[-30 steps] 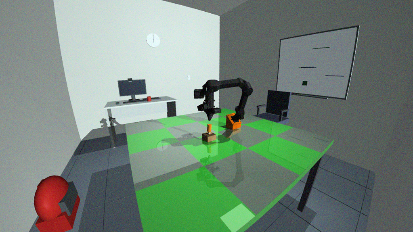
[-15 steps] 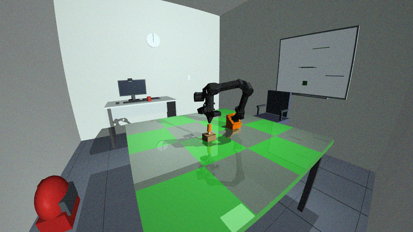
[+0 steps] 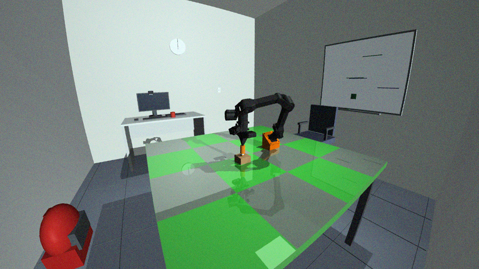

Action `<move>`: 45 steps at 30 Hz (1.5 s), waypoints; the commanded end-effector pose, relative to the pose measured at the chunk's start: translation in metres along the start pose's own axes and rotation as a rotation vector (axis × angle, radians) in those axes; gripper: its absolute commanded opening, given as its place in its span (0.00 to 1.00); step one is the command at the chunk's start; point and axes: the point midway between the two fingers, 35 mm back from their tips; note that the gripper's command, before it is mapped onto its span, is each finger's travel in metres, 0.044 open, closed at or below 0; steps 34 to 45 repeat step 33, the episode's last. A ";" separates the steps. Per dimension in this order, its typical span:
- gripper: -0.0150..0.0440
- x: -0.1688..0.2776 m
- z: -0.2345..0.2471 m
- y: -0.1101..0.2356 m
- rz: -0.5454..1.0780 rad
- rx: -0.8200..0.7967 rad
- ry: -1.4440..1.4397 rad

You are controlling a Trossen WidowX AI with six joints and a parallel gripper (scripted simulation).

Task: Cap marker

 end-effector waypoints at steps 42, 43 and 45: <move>1.00 0.001 -0.001 0.090 -0.052 0.000 -0.085; 1.00 0.001 -0.001 0.090 -0.052 0.000 -0.085; 1.00 0.001 -0.001 0.090 -0.052 0.000 -0.085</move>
Point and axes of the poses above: the point midway between the two fingers, 35 mm back from their tips, its own y axis back along the fingers, its own z axis across the jaws, x = y × z, and after that the axes turned 7 degrees about -y, right-handed
